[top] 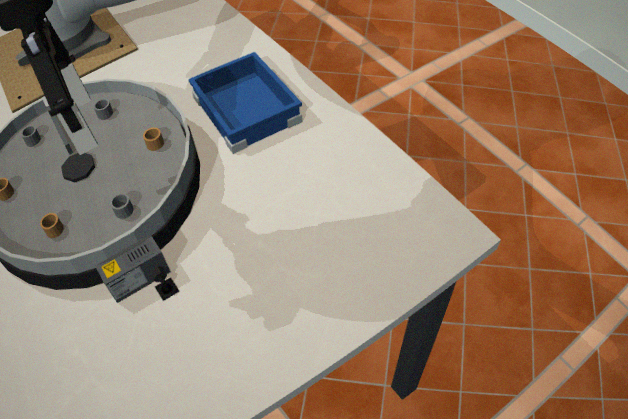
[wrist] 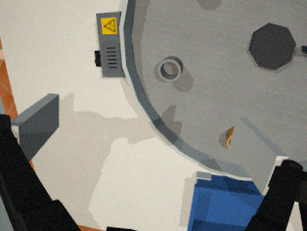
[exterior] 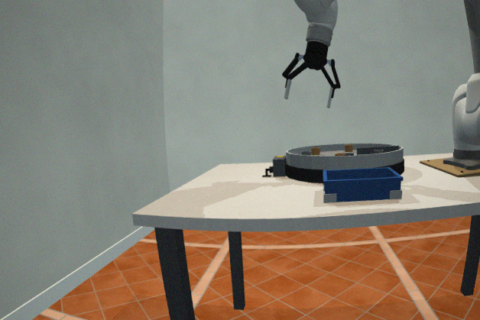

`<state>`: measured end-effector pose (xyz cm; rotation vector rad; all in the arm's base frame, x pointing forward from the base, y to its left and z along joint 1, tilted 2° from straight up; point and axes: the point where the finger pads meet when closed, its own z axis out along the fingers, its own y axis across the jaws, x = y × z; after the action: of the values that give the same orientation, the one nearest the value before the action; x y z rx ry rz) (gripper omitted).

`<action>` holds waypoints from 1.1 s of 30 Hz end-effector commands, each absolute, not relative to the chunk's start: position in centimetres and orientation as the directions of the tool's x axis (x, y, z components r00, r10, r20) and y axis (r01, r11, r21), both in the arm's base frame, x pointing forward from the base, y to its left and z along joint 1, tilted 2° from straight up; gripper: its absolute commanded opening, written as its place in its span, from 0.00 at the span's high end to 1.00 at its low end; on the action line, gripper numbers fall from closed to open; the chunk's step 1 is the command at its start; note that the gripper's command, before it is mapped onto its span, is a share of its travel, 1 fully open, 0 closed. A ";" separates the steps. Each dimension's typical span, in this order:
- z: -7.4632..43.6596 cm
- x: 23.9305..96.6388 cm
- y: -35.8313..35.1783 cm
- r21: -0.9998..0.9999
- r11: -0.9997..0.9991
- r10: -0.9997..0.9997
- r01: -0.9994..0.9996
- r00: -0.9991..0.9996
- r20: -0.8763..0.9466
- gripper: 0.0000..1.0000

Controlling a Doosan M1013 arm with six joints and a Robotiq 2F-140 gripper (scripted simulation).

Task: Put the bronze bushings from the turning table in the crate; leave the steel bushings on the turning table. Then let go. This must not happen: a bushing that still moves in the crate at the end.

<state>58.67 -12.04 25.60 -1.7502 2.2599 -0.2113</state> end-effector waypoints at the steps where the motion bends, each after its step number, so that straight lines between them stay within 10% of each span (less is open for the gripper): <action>1: 25.0 54.7 -13.6 -0.252 0.226 -0.973 -0.941 -0.208 -0.096 0.00; 19: 20.5 32.6 -17.4 -0.037 0.078 -0.997 -0.996 -0.078 0.001 0.00; 33: 20.5 32.5 -17.4 -0.035 0.077 -0.997 -0.996 -0.077 0.001 0.00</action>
<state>32.49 -17.44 20.51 -2.1182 2.2886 -0.0414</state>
